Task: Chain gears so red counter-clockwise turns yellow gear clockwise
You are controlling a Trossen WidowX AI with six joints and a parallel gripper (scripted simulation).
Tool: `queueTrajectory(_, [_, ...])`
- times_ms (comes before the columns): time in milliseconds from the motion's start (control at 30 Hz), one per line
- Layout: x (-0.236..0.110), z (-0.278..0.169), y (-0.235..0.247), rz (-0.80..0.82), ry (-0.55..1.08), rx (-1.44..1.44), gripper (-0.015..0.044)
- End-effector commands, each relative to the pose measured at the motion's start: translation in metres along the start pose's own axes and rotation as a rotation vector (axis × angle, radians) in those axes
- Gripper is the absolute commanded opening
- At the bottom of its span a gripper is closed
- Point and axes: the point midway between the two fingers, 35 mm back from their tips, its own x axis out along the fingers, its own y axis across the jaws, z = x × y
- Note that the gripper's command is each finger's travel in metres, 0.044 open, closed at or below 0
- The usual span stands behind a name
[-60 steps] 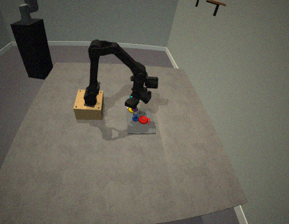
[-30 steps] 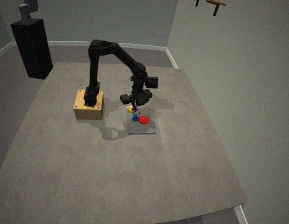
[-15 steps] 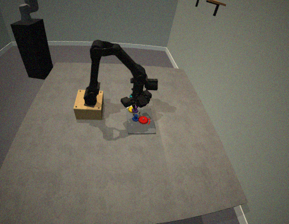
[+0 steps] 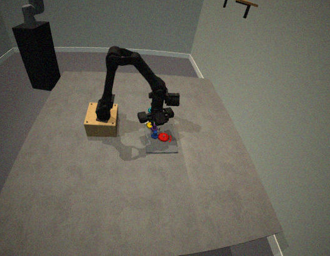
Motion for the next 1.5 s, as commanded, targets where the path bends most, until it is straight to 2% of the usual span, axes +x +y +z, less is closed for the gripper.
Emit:
queueTrajectory(0, [0.012, -0.002, -0.004, -0.014, 0.008, 0.105, 0.0])
queueTrajectory(400, [0.0, -0.001, -0.004, -0.015, 0.008, 0.156, 0.0])
queueTrajectory(1033, [0.008, -0.001, -0.005, -0.013, 0.01, -0.268, 0.0])
queueTrajectory(1467, [0.011, -0.003, -0.004, -0.014, 0.009, -0.055, 0.0])
